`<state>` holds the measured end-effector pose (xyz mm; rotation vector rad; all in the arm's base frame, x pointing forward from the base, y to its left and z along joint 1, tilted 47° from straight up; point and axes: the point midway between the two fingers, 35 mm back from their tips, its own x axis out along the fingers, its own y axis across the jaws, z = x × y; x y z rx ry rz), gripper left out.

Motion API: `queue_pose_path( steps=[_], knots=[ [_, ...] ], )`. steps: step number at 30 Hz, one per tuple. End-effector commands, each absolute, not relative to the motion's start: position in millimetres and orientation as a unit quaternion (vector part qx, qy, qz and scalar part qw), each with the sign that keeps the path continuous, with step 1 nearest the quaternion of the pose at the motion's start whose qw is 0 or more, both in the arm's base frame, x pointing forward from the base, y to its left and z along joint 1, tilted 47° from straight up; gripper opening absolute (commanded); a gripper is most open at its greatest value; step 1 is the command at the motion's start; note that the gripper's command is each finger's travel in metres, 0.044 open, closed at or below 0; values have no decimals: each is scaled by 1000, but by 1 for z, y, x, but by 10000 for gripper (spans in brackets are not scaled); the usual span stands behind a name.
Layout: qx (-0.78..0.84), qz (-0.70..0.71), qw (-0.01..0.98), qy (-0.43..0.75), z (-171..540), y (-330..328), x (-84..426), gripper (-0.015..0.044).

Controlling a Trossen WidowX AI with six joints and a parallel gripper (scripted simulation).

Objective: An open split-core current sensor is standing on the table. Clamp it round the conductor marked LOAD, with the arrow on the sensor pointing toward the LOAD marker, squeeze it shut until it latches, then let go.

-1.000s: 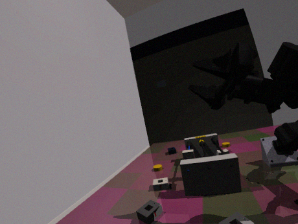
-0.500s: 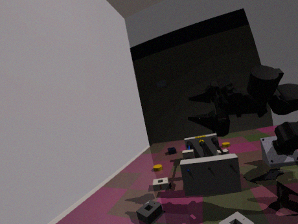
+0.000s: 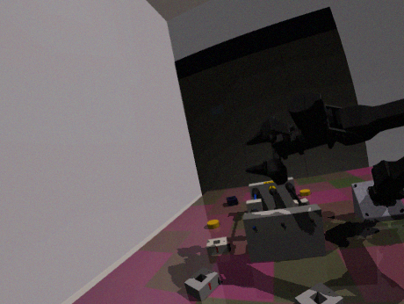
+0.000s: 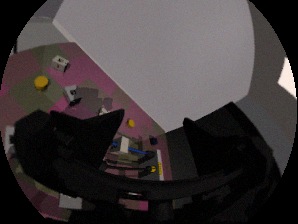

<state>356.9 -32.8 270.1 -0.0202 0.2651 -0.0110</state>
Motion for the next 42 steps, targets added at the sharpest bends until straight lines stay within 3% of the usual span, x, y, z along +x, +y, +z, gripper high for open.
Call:
queue_pose_path(
  steps=[1,9,17,22,42],
  knots=[
    [6,-5,972,237,228,-61,376,440],
    [118,13,893,434,134,-127,380,440],
    [286,58,785,546,59,-176,351,440],
    [395,83,719,566,30,-196,330,440],
    [399,84,716,566,29,-197,330,440]
  ],
)
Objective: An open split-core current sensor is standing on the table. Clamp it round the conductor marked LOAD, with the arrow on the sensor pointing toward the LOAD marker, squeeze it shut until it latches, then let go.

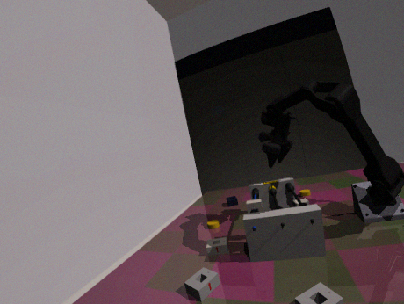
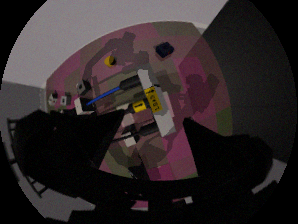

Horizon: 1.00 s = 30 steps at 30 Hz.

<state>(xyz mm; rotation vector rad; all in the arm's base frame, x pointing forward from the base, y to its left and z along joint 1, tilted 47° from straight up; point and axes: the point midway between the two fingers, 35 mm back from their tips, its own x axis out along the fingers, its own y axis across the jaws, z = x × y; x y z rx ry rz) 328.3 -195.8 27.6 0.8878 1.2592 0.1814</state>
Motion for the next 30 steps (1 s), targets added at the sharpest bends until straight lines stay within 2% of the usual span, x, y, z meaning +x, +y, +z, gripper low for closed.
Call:
queue_pose_path(
  steps=[1,6,15,30],
  knots=[
    [399,84,716,566,29,-197,330,440],
    [351,154,728,568,28,-166,299,321],
    [241,322,745,532,29,-85,222,321],
    [238,324,745,531,18,-73,225,321]
  ],
)
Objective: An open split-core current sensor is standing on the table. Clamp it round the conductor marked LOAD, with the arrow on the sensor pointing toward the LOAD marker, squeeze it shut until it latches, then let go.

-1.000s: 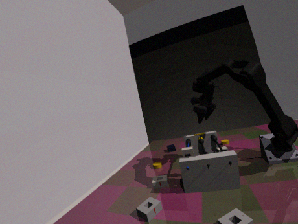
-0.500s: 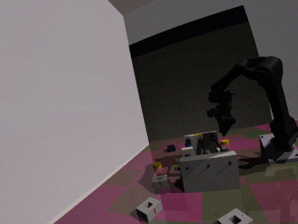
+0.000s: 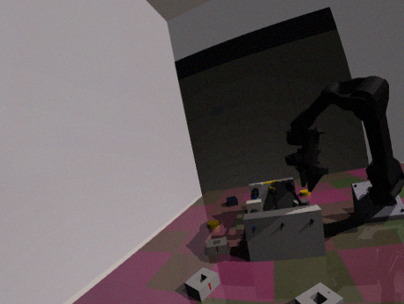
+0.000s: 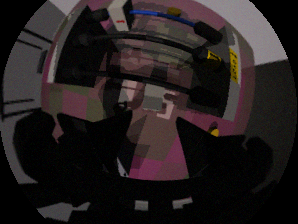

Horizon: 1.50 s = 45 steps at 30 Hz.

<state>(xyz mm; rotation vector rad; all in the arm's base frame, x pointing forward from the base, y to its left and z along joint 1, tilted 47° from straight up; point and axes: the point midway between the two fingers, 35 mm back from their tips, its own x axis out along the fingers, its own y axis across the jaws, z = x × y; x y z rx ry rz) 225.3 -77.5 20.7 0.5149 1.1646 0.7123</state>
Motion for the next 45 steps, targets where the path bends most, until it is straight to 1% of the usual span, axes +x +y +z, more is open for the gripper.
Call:
queue_pose_path(
  steps=[1,29,34,45],
  knots=[
    [238,324,745,531,17,-72,226,321],
    [239,326,745,530,-9,-39,235,321],
    [233,327,748,529,-7,-42,236,190],
    [233,327,748,529,-7,-42,236,116]
  ],
)
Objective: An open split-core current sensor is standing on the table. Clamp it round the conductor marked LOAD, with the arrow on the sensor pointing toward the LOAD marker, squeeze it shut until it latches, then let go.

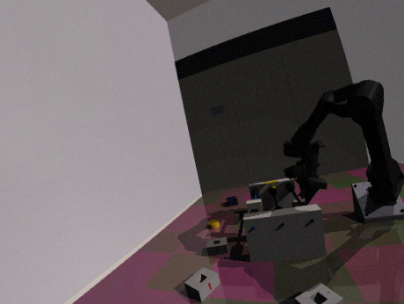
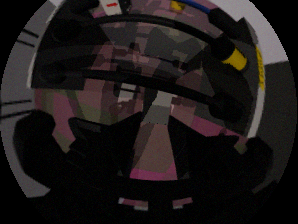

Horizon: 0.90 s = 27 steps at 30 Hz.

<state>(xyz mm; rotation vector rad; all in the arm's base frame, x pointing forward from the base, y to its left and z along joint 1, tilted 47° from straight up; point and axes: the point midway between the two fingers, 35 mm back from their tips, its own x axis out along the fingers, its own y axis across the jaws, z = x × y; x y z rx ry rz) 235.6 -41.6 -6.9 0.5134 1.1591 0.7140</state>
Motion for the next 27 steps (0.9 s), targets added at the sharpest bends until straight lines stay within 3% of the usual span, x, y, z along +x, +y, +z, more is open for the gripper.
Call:
queue_pose_path(
  steps=[1,6,27],
  knots=[
    [233,327,748,529,-7,-42,236,110],
    [239,326,745,530,-5,-43,235,0],
    [239,326,745,530,-5,-43,235,0]
  ],
)
